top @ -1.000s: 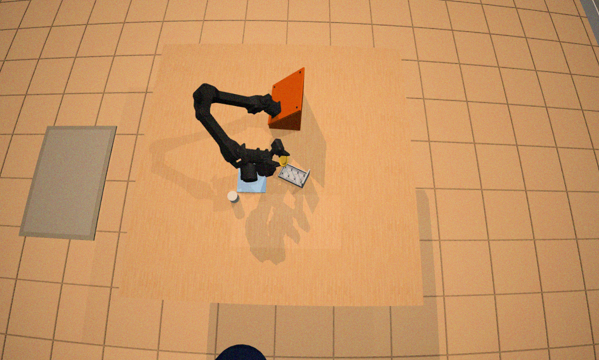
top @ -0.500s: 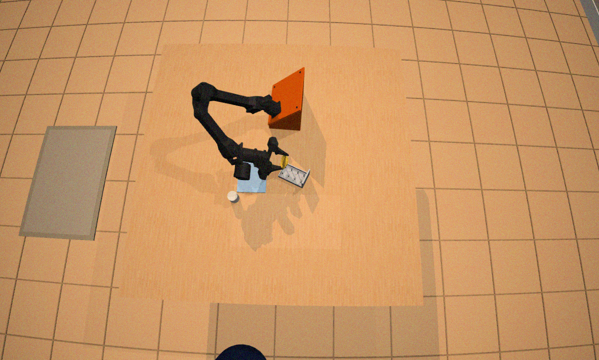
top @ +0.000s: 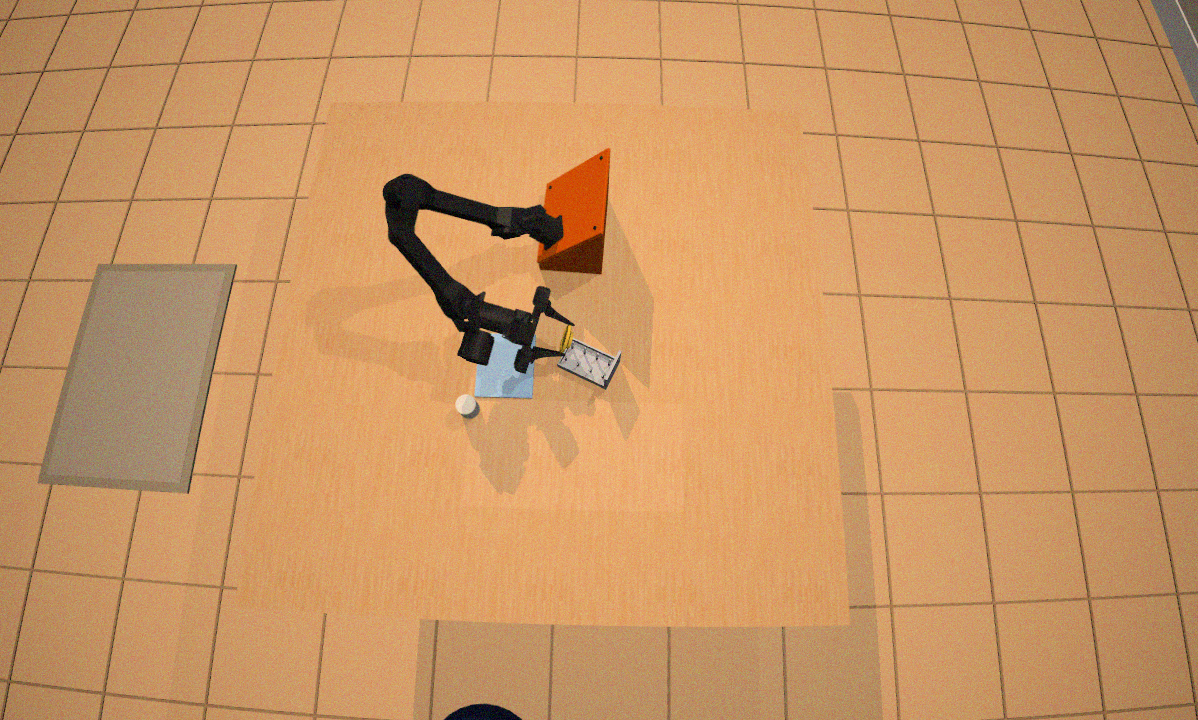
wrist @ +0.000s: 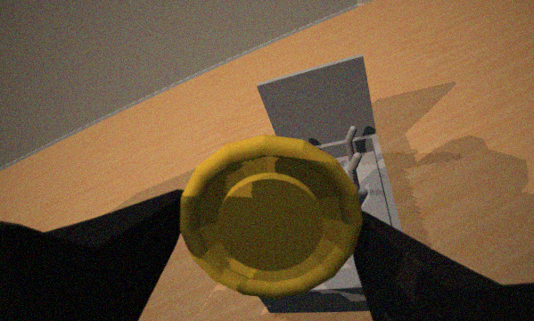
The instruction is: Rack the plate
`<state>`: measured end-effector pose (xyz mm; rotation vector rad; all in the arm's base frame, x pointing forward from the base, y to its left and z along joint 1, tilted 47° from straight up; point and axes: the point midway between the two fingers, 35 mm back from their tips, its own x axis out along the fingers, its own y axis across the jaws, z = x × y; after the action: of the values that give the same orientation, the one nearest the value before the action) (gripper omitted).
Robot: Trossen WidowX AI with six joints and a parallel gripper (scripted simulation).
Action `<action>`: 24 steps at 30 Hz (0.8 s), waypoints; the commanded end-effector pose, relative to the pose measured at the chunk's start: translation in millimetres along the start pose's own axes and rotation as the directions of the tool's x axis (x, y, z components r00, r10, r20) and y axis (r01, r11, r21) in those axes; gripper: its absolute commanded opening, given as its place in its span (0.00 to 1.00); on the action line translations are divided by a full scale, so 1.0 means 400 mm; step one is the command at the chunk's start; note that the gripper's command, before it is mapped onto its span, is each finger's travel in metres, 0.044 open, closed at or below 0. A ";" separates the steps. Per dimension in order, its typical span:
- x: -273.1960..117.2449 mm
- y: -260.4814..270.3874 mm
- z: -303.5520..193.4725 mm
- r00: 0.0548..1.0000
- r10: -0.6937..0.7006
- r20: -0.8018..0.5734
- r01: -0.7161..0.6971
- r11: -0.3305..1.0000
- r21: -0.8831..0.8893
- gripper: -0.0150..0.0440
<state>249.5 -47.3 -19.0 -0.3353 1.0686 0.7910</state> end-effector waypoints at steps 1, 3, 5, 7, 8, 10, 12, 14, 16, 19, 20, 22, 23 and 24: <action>-0.008 -0.001 -0.003 0.997 -0.027 0.066 0.033 0.995 -0.094 0.25; -0.012 -0.003 -0.006 0.994 -0.042 0.096 0.055 0.989 -0.140 0.25; -0.016 -0.005 -0.009 0.990 -0.057 0.126 0.080 0.979 -0.186 0.25; -0.021 -0.006 -0.011 0.985 -0.073 0.156 0.109 0.967 -0.231 0.25; -0.023 -0.007 -0.012 0.982 -0.082 0.170 0.124 0.959 -0.253 0.25; -0.028 -0.008 -0.015 0.975 -0.098 0.198 0.155 0.942 -0.297 0.25; -0.034 -0.009 -0.018 0.967 -0.115 0.226 0.189 0.922 -0.339 0.25; -0.039 -0.010 -0.020 0.959 -0.131 0.251 0.222 0.900 -0.375 0.25; -0.041 -0.010 -0.021 0.956 -0.137 0.260 0.234 0.891 -0.388 0.25; -0.041 -0.010 -0.021 0.956 -0.137 0.260 0.234 0.891 -0.388 0.25; -0.041 -0.010 -0.021 0.956 -0.137 0.260 0.234 0.891 -0.388 0.25; -0.041 -0.010 -0.021 0.956 -0.137 0.260 0.234 0.891 -0.388 0.25; -0.041 -0.010 -0.021 0.956 -0.137 0.260 0.234 0.891 -0.388 0.25; -0.041 -0.010 -0.021 0.956 -0.137 0.260 0.234 0.891 -0.388 0.25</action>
<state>243.1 -62.6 -9.9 -0.6789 0.6466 0.8563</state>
